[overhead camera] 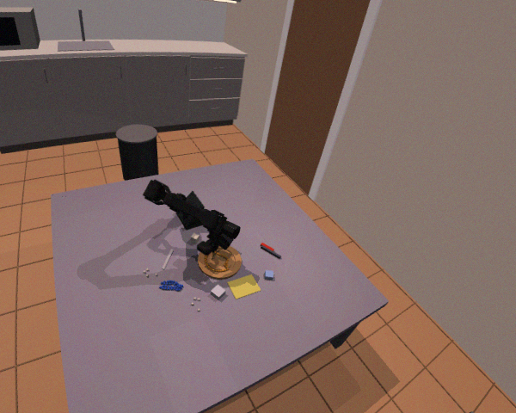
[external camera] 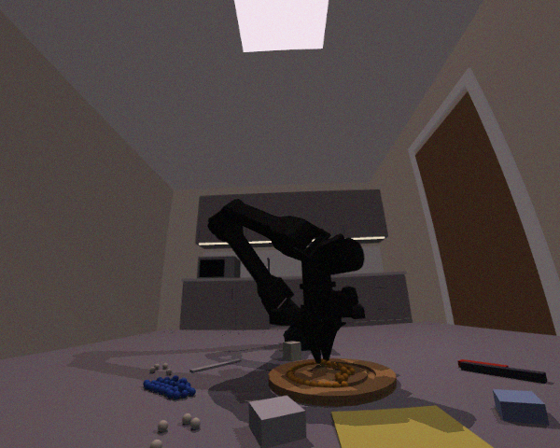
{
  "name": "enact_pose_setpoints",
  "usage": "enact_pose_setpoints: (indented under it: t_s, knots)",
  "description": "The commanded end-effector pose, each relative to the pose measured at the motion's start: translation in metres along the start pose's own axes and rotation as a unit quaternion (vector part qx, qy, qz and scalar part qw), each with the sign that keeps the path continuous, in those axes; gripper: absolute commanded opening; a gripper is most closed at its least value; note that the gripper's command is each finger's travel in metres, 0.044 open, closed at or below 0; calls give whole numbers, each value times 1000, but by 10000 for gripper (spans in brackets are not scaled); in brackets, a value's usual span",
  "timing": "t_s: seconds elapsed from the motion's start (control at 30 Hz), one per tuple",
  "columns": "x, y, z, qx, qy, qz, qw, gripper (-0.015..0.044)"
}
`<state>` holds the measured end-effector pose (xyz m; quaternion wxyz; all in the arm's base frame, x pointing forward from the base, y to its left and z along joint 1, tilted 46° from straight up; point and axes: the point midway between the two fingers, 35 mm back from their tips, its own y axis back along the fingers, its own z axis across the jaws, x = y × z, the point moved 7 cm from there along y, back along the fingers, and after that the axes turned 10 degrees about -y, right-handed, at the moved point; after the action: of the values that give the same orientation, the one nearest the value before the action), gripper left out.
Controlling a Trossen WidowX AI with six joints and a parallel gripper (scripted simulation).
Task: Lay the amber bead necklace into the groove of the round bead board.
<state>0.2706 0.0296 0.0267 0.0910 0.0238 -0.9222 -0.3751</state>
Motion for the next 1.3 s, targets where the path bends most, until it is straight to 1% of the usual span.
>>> enact_pose_setpoints:
  t_s: [0.0, 1.27]
  knots:
    - [0, 0, 0, 0, 0, 0, 1000, 0]
    - [1, 4, 0, 1, 3, 0, 1000, 0]
